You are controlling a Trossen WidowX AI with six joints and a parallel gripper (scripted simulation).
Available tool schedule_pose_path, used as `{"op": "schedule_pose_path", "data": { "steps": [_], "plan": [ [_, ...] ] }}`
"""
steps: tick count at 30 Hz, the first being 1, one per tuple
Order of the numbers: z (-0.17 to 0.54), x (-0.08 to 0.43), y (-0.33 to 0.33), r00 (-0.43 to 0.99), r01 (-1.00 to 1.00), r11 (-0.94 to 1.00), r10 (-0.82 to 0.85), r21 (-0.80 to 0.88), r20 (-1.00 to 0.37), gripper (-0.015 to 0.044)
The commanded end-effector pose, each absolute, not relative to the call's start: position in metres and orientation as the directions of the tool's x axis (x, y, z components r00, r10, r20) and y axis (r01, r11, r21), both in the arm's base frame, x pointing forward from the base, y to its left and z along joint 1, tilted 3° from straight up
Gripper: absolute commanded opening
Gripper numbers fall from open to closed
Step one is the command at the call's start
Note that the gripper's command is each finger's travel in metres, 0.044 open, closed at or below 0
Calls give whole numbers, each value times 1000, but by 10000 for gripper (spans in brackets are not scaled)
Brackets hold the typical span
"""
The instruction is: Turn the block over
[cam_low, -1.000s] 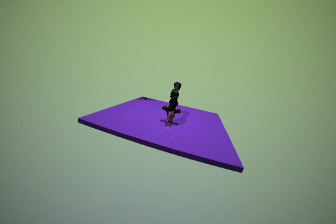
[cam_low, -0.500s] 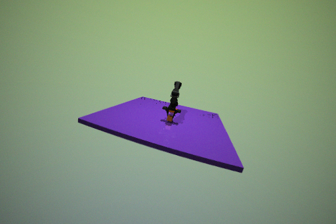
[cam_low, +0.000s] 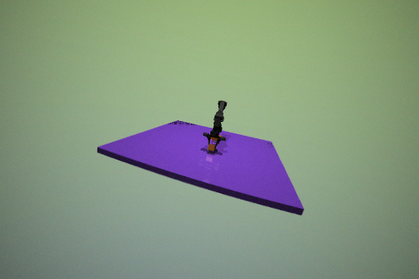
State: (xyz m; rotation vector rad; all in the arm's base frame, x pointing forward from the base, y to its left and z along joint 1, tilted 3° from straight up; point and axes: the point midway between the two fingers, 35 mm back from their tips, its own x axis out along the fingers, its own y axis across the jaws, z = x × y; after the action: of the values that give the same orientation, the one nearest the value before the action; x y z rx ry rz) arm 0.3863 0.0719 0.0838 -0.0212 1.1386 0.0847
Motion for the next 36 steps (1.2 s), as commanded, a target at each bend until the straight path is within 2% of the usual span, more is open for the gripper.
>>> {"op": "schedule_pose_path", "data": {
  "steps": [1, 7, 17, 36],
  "plan": [
    [89, 386, 71, 481, -73, 997, 58, 26, -875, 0],
    [89, 382, 71, 552, -71, 997, 63, 29, -832, 0],
    [86, 384, 71, 580, -72, 997, 65, 28, -812, 0],
    [58, 395, 74, 799, -75, 997, 75, 24, -597, 0]
  ]
}}
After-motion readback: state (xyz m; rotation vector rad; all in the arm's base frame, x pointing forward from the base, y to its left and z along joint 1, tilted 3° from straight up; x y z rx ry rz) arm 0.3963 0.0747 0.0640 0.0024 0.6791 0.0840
